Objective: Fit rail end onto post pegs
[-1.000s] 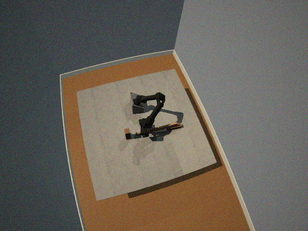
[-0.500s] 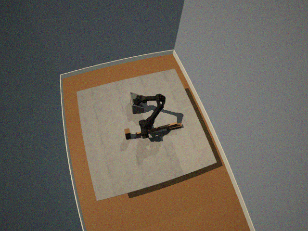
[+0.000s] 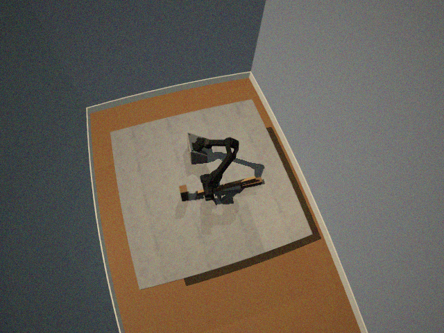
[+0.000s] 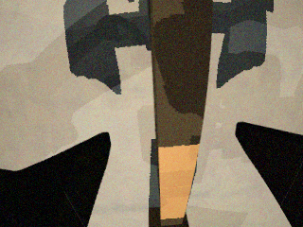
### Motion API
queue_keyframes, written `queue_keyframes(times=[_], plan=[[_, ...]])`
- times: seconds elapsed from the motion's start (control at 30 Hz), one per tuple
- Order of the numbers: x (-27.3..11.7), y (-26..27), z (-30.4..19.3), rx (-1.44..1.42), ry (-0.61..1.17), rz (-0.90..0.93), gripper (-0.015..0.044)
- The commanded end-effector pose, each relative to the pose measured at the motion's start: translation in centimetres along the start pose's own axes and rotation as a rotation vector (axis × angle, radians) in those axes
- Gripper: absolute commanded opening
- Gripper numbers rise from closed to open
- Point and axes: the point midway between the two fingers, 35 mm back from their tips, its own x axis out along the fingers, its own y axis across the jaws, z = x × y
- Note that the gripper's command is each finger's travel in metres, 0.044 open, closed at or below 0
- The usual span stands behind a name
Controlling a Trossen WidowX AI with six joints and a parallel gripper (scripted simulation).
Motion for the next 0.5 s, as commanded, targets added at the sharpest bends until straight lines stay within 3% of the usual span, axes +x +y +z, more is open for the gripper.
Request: queue_keyframes(times=[0.0,0.3,0.47], plan=[[0.8,0.3,0.0,0.008,-0.007,0.004,0.0440],[1.9,0.4,0.1,0.008,-0.009,0.004,0.0440],[1.9,0.4,0.1,0.008,-0.009,0.004,0.0309]])
